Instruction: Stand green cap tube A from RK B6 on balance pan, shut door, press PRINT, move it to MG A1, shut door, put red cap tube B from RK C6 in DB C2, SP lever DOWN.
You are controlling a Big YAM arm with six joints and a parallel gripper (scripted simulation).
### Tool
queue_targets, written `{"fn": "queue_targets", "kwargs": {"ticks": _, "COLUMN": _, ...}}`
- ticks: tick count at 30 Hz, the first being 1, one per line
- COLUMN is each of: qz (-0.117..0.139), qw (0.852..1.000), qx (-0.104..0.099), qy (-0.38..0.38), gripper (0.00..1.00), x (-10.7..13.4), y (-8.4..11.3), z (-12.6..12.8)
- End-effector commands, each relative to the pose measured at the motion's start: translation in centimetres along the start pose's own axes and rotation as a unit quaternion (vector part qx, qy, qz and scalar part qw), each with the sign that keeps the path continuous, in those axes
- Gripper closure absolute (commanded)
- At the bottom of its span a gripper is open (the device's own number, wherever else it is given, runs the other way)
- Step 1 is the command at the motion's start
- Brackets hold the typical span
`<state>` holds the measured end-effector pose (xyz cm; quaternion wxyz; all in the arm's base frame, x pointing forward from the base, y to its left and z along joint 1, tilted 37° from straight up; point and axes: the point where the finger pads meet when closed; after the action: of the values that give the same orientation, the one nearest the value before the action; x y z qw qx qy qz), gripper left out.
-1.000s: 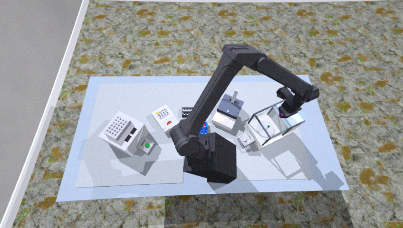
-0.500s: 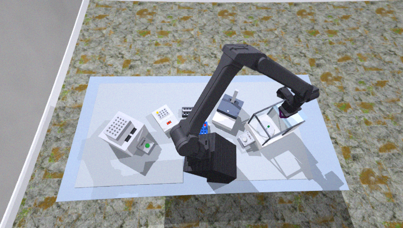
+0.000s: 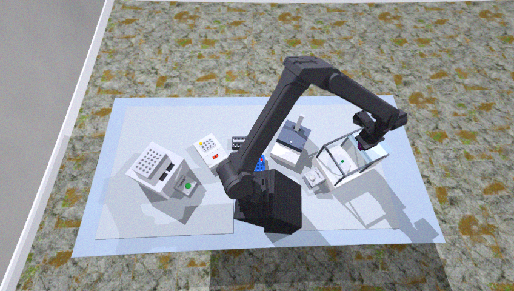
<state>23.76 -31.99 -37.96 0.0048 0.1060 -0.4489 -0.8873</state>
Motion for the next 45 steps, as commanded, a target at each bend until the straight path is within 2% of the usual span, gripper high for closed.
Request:
{"fn": "queue_targets", "kwargs": {"ticks": 1, "qz": 0.001, "qw": 1.000, "qx": 0.008, "qy": 0.002, "gripper": 0.94, "x": -0.8, "y": -0.4, "z": -0.7}}
{"fn": "queue_targets", "kwargs": {"ticks": 43, "qz": 0.001, "qw": 1.000, "qx": 0.008, "qy": 0.002, "gripper": 0.94, "x": -0.8, "y": -0.4, "z": -0.7}}
{"fn": "queue_targets", "kwargs": {"ticks": 44, "qz": 0.002, "qw": 1.000, "qx": 0.006, "qy": 0.001, "gripper": 0.94, "x": -0.7, "y": -0.2, "z": 0.0}}
{"fn": "queue_targets", "kwargs": {"ticks": 45, "qz": 0.000, "qw": 1.000, "qx": 0.013, "qy": 0.004, "gripper": 0.94, "x": -1.1, "y": 0.7, "z": -0.2}}
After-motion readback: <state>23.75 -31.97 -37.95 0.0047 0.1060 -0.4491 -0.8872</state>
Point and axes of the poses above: the point where the finger pads meet when closed, its own y axis back along the fingers, its own z axis across the jaws, x = y × z, and after that the axes turned 13 degrees about -y, right-handed
